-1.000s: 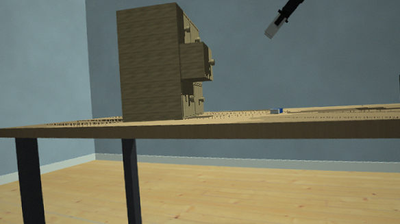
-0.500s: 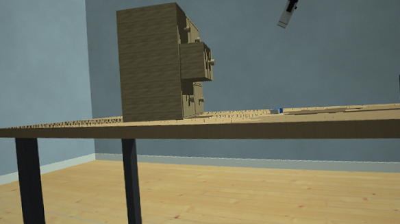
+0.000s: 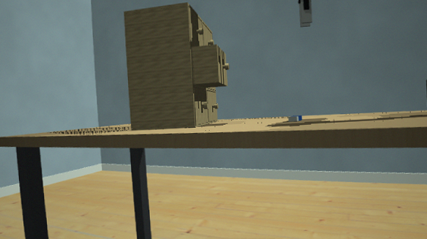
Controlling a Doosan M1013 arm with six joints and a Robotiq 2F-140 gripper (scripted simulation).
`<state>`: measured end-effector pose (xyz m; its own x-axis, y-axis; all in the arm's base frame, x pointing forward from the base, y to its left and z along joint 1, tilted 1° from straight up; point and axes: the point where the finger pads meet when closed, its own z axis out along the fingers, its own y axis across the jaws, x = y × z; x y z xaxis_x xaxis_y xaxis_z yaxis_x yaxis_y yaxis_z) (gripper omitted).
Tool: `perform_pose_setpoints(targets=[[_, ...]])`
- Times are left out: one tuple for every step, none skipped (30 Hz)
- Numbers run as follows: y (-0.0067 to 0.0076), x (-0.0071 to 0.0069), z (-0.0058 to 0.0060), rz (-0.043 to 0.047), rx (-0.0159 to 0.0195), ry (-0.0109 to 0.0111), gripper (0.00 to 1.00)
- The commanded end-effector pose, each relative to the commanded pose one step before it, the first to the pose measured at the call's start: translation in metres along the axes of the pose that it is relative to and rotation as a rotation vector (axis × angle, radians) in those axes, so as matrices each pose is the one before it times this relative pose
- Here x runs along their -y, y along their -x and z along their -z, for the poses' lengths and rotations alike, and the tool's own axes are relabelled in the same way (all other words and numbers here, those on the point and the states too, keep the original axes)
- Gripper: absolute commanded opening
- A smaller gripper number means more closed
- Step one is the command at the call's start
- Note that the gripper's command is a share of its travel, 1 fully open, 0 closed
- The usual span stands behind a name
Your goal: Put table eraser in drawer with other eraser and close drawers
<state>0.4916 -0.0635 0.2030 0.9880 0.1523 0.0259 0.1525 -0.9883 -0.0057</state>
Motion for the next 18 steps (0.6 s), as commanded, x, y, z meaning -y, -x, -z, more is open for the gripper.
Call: perform_pose_setpoints(targets=[[-0.00018,0.00173,-0.00103,-0.00277,0.01744,0.00027,0.20],[0.00000,0.00000,0.00000,0.00000,0.00000,0.00000,0.20],[0.00000,0.00000,0.00000,0.00000,0.00000,0.00000,1.00],[0.00000,0.00000,0.00000,0.00000,0.00000,0.00000,1.00],[0.00000,0.00000,0.00000,0.00000,0.00000,0.00000,1.00],[0.00000,0.00000,0.00000,0.00000,0.00000,0.00000,1.00],[0.00000,0.00000,0.00000,0.00000,0.00000,0.00000,1.00],[0.00000,0.00000,0.00000,0.00000,0.00000,0.00000,1.00],[0.00000,0.00000,0.00000,0.00000,0.00000,0.00000,1.00],[0.00000,0.00000,0.00000,0.00000,0.00000,0.00000,1.00],[0.00000,0.00000,0.00000,0.00000,0.00000,0.00000,1.00],[0.00000,0.00000,0.00000,0.00000,0.00000,0.00000,1.00],[0.00000,0.00000,0.00000,0.00000,0.00000,0.00000,1.00],[0.00000,0.00000,0.00000,0.00000,0.00000,0.00000,1.00],[0.00000,0.00000,0.00000,0.00000,0.00000,0.00000,1.00],[0.00000,0.00000,0.00000,0.00000,0.00000,0.00000,1.00],[0.00000,0.00000,0.00000,0.00000,0.00000,0.00000,1.00],[0.00000,0.00000,0.00000,0.00000,0.00000,0.00000,1.00]])
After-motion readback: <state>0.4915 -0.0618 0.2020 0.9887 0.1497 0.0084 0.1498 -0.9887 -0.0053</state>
